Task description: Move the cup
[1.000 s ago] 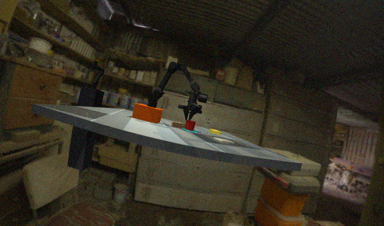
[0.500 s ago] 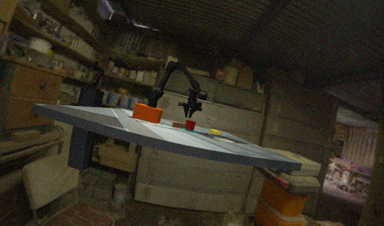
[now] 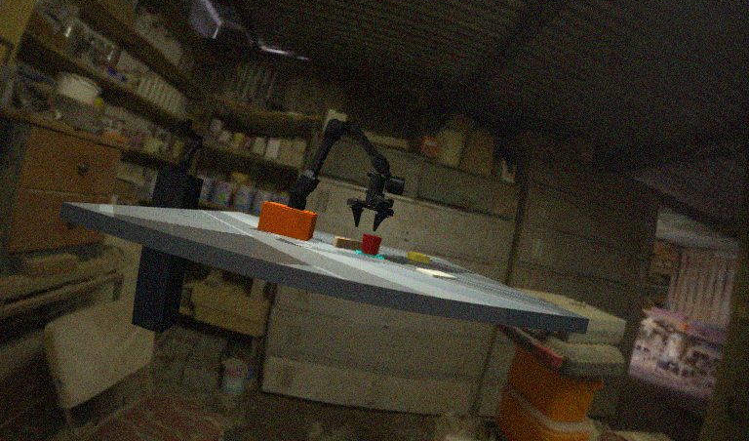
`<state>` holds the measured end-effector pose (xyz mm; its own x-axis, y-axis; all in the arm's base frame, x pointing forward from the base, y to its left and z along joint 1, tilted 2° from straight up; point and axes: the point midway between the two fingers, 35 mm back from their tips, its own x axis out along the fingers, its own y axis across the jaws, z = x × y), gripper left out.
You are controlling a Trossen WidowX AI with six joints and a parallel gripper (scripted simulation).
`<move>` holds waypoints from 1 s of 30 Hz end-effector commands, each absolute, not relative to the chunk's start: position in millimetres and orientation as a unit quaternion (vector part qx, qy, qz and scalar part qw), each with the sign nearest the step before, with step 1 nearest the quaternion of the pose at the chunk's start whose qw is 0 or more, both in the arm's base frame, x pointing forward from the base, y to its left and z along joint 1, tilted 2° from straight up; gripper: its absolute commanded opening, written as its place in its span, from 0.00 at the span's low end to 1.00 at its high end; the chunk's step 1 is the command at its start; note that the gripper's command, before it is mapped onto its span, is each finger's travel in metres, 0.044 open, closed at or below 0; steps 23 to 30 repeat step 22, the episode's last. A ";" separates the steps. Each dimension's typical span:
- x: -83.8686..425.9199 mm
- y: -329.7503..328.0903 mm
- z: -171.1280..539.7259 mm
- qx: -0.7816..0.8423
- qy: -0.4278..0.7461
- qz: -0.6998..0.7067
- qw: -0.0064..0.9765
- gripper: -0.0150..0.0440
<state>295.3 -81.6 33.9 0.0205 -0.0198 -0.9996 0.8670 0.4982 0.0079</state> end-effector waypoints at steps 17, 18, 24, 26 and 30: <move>289.5 -82.2 95.2 0.354 0.595 -0.351 0.630 1.00; 289.1 -82.3 95.2 0.354 0.595 -0.351 0.630 1.00; 289.3 -82.5 90.4 0.353 0.597 -0.355 0.626 1.00; 289.3 -82.5 90.4 0.353 0.597 -0.355 0.626 1.00; 289.3 -82.5 90.4 0.353 0.597 -0.355 0.626 1.00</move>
